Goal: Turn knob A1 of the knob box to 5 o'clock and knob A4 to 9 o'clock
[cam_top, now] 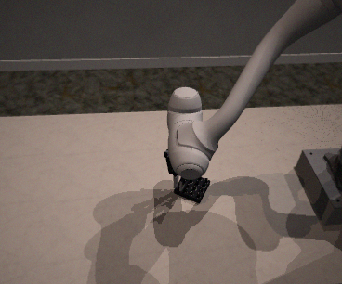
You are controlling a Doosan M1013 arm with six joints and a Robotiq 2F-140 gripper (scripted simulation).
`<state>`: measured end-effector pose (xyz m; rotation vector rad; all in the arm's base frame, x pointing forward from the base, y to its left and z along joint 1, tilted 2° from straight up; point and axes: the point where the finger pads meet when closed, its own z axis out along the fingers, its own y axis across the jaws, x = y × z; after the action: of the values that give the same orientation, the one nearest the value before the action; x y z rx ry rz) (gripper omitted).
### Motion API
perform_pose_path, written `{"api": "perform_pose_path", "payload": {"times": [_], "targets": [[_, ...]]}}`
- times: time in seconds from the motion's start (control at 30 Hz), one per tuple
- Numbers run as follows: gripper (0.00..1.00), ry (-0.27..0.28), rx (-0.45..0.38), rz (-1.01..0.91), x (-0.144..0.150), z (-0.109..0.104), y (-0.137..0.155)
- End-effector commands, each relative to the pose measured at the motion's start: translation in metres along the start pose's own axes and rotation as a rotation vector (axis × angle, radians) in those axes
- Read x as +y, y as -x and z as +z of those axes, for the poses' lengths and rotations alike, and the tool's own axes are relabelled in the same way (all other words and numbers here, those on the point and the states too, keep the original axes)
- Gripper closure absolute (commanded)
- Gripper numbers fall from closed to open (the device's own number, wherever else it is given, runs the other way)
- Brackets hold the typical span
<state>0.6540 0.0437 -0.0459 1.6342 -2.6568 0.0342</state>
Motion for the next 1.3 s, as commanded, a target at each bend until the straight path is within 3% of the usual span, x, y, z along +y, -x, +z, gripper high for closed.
{"api": "perform_pose_path", "payload": {"times": [0.0, 0.3, 0.87, 1.27], "targets": [[0.88, 0.0, 0.0, 0.0, 0.0, 0.0, 0.0], [0.88, 0.0, 0.0, 0.0, 0.0, -0.003, 0.0], [0.88, 0.0, 0.0, 0.0, 0.0, -0.037, 0.0], [0.88, 0.0, 0.0, 0.0, 0.0, -0.038, 0.0]]}}
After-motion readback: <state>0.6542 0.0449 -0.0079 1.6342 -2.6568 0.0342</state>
